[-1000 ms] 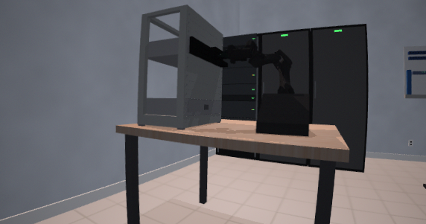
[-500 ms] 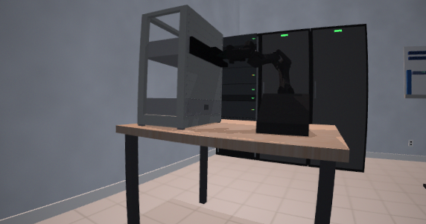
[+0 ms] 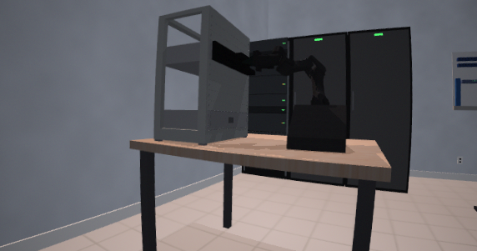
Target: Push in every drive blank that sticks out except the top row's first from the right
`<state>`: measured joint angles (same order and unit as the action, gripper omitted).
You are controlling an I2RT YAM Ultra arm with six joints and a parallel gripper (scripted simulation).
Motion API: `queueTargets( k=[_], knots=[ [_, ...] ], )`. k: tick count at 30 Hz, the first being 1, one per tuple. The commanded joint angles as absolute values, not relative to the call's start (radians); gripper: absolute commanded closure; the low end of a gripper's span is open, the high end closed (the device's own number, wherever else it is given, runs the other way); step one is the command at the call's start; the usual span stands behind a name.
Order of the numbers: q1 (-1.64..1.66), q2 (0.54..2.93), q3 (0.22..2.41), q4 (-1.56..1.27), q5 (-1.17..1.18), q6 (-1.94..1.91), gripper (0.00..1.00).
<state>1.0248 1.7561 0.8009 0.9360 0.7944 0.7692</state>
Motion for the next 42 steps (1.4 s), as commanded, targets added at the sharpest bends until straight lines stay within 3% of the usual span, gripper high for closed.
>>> queueTargets(
  k=[1,42],
  knots=[
    [0.997,1.789,0.84,0.92,0.762,0.756,1.0],
    [0.978,1.805,0.848,0.929,0.743,0.755,1.0]
  ],
)
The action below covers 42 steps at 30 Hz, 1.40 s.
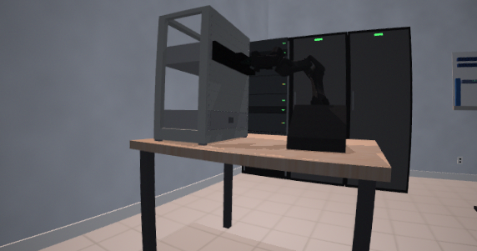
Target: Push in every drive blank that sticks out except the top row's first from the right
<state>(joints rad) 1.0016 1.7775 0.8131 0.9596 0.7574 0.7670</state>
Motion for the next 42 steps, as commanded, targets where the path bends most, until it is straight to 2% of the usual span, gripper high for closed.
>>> queueTargets(
  k=[1,42],
  knots=[
    [0.978,1.805,0.848,0.929,0.743,0.755,1.0],
    [0.951,1.827,0.862,0.938,0.716,0.755,1.0]
  ],
)
